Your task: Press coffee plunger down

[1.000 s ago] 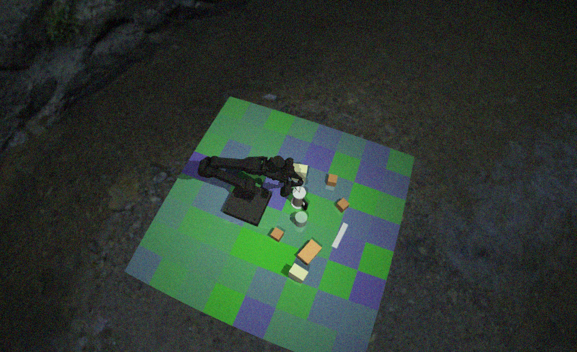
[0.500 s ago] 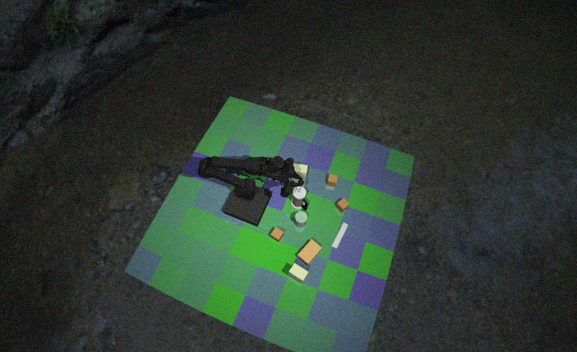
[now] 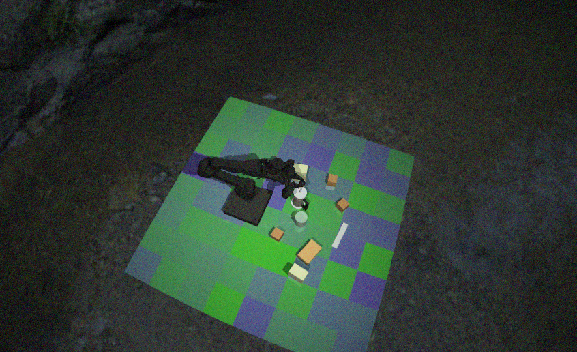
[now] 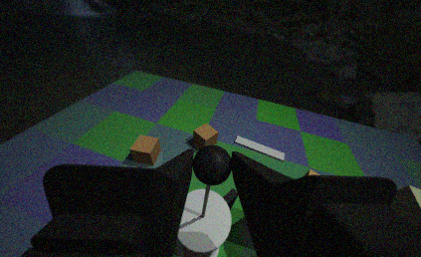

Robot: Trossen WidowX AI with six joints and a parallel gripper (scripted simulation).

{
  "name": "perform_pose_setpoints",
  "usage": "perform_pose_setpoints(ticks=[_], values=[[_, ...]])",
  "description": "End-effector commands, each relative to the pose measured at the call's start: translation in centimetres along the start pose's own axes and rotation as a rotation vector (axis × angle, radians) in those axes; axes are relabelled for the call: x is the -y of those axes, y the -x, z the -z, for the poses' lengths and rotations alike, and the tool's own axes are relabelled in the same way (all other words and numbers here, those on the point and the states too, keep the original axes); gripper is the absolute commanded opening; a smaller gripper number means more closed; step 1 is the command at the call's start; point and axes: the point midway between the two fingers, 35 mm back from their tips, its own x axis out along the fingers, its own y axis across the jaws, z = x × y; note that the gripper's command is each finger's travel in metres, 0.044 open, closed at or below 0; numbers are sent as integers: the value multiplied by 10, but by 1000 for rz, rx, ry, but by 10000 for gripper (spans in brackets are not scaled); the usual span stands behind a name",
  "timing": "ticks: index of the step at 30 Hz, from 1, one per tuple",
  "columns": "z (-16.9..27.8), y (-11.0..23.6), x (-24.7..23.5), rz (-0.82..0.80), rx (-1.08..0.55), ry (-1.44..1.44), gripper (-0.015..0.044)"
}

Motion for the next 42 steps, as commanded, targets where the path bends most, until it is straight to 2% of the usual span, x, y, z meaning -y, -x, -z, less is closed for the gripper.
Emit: perform_pose_setpoints(ticks=[1,32,42], values=[[23,-9,0,2,-53,-3,118],[64,-39,0,2,-52,-3,118],[63,-49,-1,1,-52,-3,118]])
